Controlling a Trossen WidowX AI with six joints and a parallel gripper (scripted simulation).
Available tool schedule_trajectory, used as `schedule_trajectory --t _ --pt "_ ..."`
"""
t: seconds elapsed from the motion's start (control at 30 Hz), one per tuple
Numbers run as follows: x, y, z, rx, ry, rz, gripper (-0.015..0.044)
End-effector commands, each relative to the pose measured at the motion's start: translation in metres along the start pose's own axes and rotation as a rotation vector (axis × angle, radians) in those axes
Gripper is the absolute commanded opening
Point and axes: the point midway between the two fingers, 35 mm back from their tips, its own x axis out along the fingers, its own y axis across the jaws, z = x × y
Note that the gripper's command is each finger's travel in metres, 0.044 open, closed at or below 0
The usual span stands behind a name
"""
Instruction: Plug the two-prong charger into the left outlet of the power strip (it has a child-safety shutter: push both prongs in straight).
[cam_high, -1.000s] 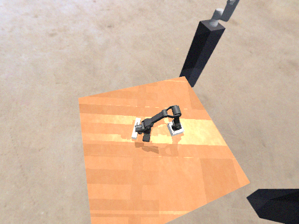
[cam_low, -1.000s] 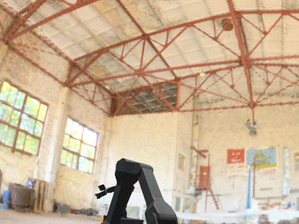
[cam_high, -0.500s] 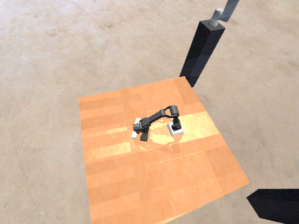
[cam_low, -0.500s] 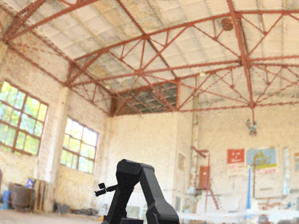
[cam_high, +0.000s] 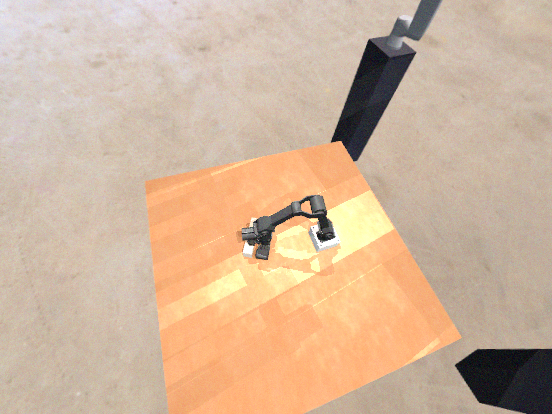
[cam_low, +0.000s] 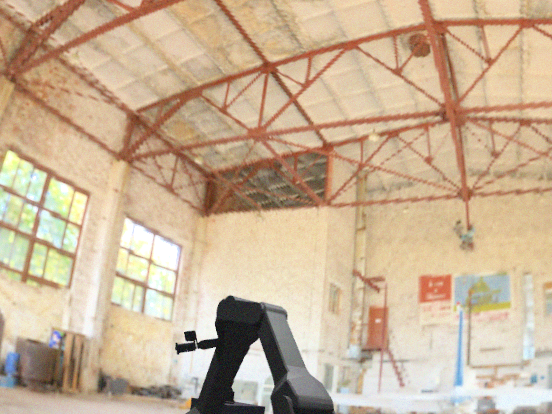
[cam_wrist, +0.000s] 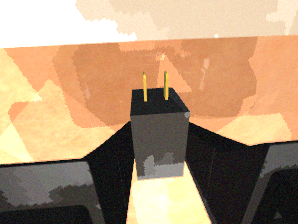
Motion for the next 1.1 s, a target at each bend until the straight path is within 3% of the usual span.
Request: schedule_trajectory --t 0.0,1.07 --pt "-0.0013 -0.0015 0.0067 0.0 -0.005 -0.003 0.0" --pt "-0.0021 -0.0019 0.0112 0.0 -0.005 -0.003 0.0"
